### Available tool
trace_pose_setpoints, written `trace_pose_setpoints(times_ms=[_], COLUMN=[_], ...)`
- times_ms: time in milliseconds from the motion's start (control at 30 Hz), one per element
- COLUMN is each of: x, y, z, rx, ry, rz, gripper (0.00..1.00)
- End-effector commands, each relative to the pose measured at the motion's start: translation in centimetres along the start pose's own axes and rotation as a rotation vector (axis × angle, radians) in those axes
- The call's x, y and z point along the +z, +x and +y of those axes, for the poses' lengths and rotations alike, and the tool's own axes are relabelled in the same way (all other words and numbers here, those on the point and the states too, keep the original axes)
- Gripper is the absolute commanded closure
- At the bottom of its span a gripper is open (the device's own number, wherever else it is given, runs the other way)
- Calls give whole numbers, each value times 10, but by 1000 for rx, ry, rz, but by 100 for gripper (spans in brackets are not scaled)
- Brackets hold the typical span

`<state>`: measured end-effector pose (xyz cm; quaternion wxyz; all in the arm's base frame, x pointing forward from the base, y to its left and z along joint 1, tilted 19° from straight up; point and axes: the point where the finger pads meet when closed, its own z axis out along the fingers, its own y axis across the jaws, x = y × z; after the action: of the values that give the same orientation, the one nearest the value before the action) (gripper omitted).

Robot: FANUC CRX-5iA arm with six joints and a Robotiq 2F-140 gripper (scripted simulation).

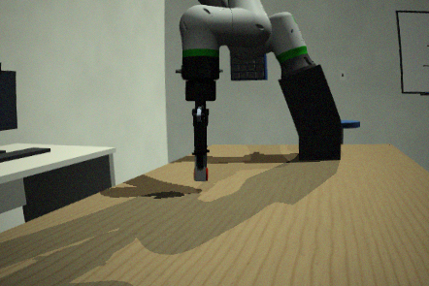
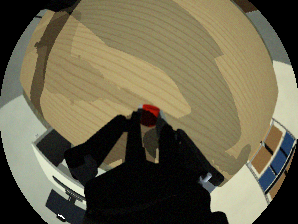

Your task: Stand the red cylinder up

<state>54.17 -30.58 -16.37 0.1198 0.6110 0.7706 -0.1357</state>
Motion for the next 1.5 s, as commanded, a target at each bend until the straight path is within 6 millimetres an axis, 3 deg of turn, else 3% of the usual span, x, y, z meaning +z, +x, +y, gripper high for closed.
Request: trace_pose_setpoints(times_ms=[0, 233, 367, 433, 700, 1167, 1467], x=[0, 0, 0, 0, 0, 0, 0], y=[0, 0, 0, 0, 0, 0, 0], z=[0, 0, 0, 0, 0, 0, 0], rx=[-37, -91, -254, -254, -597, -681, -1093], ry=[7, 6, 4, 4, -1, -2, -9], rz=[28, 28, 29, 29, 29, 29, 29], gripper=[81, 81, 81, 81, 81, 81, 81])
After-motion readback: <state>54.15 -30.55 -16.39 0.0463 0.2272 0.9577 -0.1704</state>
